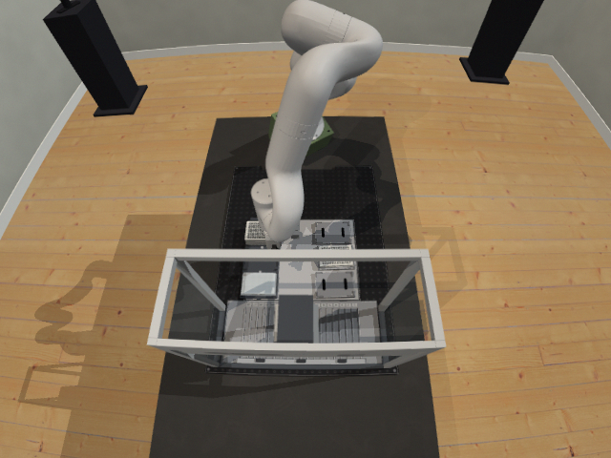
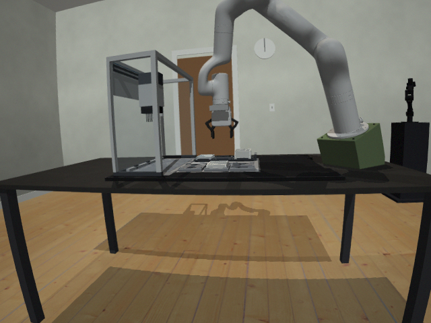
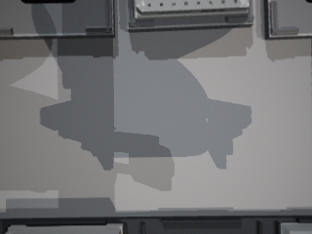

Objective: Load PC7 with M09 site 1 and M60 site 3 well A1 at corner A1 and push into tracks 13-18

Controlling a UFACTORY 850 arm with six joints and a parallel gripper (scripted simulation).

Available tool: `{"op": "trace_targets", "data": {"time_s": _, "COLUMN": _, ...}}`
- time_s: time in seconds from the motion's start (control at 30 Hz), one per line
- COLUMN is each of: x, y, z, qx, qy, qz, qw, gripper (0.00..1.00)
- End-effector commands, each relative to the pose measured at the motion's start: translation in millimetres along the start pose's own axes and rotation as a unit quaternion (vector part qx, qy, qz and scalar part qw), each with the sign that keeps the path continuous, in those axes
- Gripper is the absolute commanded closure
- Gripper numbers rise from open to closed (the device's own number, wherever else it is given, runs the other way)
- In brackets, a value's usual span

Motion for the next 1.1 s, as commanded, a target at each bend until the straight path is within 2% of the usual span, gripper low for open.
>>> {"op": "trace_targets", "data": {"time_s": 0.0, "x": 15.7, "y": 4.9, "z": 0.5, "qx": 0.001, "qy": 0.0, "qz": 0.0, "qw": 1.0, "gripper": 0.0}}
{"op": "trace_targets", "data": {"time_s": 1.07, "x": 161.4, "y": 41.2, "z": 0.6, "qx": 0.001, "qy": 0.0, "qz": 0.0, "qw": 1.0, "gripper": 0.0}}
Point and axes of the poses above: the point where the finger pads meet when closed, its own z axis back along the fingers, its own y axis across the jaws, x = y × z, the point moved 7 cm from there along z, back along the fingers, and after that the axes turned 14 degrees about -z, right-handed, at the moved point
